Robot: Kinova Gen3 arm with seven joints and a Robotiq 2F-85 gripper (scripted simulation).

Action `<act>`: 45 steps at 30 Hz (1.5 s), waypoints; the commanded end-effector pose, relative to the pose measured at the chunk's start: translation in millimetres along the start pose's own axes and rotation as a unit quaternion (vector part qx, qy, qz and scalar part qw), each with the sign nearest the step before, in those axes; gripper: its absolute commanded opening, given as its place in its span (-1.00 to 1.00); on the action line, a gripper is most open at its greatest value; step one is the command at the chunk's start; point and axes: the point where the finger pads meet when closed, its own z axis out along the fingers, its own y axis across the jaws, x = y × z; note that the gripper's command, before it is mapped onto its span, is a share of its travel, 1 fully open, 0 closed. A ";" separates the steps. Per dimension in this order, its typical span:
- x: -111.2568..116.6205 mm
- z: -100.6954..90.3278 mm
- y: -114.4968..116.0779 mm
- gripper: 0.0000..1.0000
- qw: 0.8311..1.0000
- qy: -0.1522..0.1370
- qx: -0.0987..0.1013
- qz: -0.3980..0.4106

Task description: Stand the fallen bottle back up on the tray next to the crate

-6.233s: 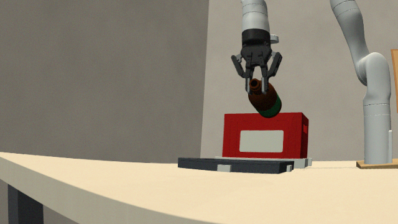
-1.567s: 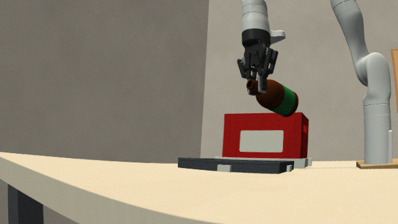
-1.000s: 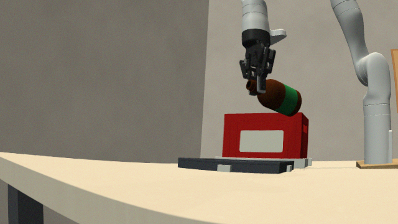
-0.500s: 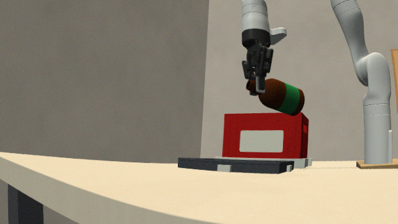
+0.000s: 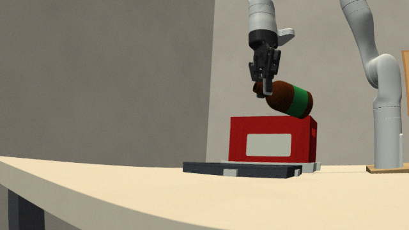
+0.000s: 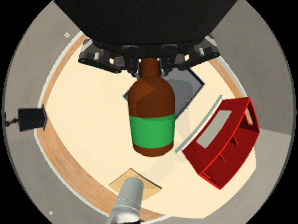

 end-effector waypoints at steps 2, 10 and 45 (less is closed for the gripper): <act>-0.4 -0.6 -0.1 -1.00 1.000 -0.001 0.000 0.000; -0.4 -0.6 -0.1 -1.00 1.000 -0.001 0.000 0.000; -0.4 -0.6 -0.1 -1.00 0.993 -0.001 0.000 0.115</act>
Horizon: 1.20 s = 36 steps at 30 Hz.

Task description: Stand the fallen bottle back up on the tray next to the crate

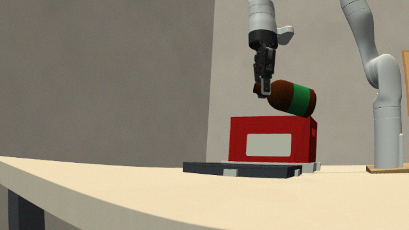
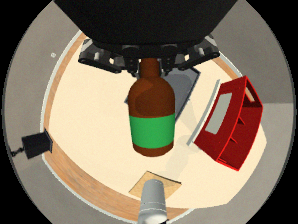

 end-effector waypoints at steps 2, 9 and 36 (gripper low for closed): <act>-0.4 -0.6 1.0 -1.00 1.000 -0.001 0.000 0.012; -0.4 -0.6 1.0 -1.00 1.000 -0.001 0.000 0.020; -0.4 -0.6 1.0 -1.00 1.000 -0.001 0.000 0.020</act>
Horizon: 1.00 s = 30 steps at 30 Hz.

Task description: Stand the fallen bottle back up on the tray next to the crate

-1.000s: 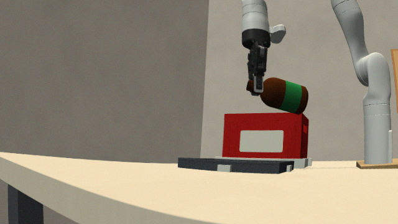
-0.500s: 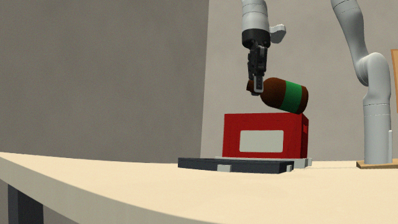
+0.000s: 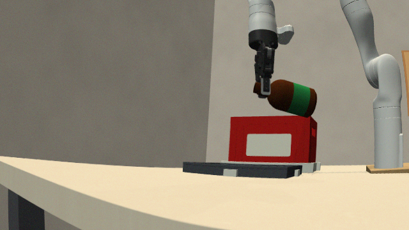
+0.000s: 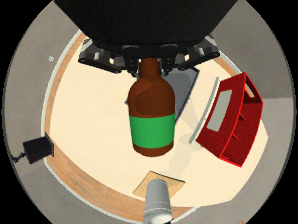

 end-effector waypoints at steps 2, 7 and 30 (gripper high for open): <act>-0.4 -0.6 0.0 -1.00 1.000 -0.001 0.000 0.000; -0.4 -0.6 0.0 -1.00 1.000 -0.001 0.000 0.000; -0.4 -0.6 0.0 -1.00 0.995 -0.001 0.000 0.103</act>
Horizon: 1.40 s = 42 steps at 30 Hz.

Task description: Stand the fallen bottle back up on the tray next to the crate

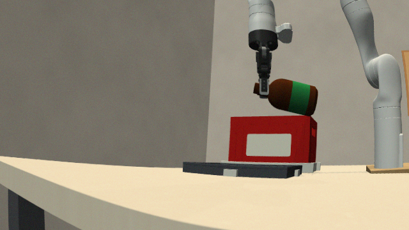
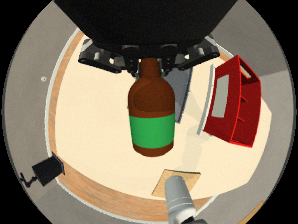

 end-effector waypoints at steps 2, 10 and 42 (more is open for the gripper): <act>-0.2 -0.6 1.0 -1.00 1.000 -0.001 0.000 0.017; -0.2 -0.6 1.0 -1.00 0.999 -0.001 0.000 0.033; -0.2 -0.6 1.0 -1.00 0.999 -0.001 0.000 0.033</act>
